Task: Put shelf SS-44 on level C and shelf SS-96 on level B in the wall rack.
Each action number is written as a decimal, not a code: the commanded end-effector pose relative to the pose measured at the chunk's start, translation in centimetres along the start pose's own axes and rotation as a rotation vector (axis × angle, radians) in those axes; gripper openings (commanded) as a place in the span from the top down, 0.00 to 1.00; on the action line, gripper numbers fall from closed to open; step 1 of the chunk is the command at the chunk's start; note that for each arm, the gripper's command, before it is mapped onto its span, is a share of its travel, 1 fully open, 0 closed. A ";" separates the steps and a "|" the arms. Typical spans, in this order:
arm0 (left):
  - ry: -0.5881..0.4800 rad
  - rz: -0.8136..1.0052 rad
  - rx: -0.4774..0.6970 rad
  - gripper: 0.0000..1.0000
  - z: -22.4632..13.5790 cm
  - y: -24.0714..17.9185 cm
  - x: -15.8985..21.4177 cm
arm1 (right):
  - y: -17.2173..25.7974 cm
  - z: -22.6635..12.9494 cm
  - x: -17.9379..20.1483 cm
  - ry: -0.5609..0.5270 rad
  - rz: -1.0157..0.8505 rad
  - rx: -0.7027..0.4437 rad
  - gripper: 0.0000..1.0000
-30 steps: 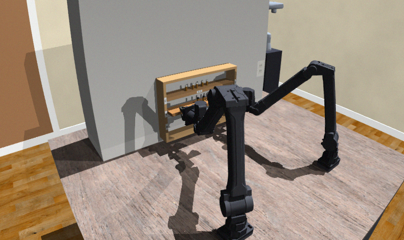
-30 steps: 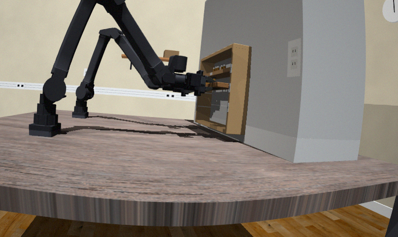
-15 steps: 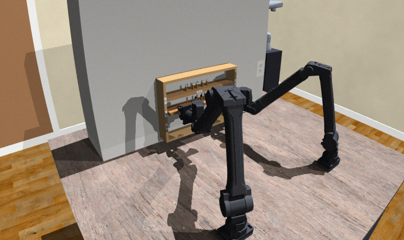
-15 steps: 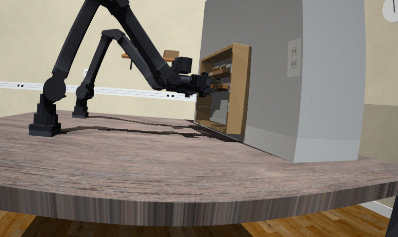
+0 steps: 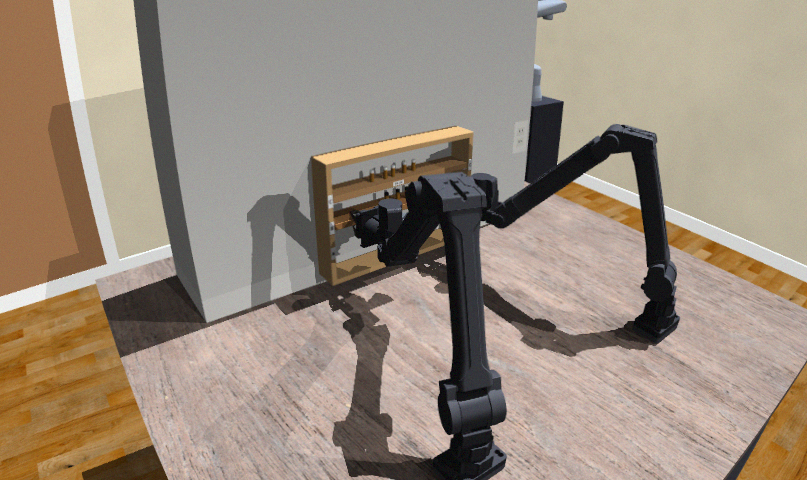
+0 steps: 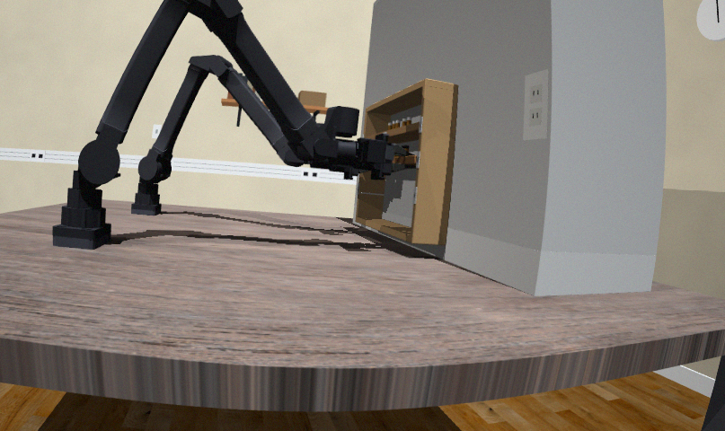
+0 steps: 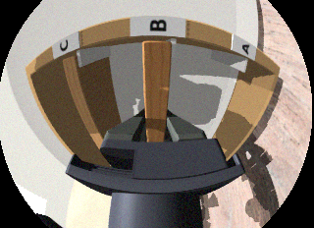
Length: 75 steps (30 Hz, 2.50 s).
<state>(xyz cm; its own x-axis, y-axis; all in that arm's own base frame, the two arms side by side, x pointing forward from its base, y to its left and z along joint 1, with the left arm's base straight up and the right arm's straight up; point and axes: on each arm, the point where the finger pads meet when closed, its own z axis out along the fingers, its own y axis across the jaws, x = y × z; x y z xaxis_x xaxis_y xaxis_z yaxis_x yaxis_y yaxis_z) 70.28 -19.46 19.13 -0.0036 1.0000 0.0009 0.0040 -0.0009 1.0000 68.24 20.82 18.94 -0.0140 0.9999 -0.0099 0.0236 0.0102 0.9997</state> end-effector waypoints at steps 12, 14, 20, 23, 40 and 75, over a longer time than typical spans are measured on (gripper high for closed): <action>-0.003 -0.018 -0.067 0.88 2.0 3.6 -0.4 | 3.4 2.1 0.1 -0.004 0.019 -0.064 0.88; -0.004 -0.015 -0.044 0.88 1.1 2.4 -0.4 | 1.9 1.2 0.0 -0.002 0.013 -0.038 0.88; -0.004 -0.015 -0.045 0.43 1.0 2.4 -0.4 | 1.9 1.0 0.0 -0.002 0.013 -0.038 0.42; -0.017 -0.009 -0.058 0.16 -0.9 3.0 -1.1 | 2.5 -0.8 0.6 0.011 0.014 -0.052 0.16; -0.019 -0.001 -0.057 0.16 -5.4 2.9 -0.9 | 2.4 -5.2 0.5 0.011 0.010 -0.049 0.16; -0.611 -0.010 -0.024 0.16 -5.9 3.7 -5.5 | 2.6 -4.4 0.2 -0.003 0.023 -0.053 0.16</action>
<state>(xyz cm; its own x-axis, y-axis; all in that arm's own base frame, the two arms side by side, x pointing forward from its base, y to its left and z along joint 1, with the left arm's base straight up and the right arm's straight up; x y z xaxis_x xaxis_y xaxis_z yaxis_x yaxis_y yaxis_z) 62.38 -24.50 20.47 0.5365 0.8439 -0.0003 0.0170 -0.0104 0.9998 62.97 20.58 18.54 -0.0127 0.9998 -0.0148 0.0319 0.0152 0.9994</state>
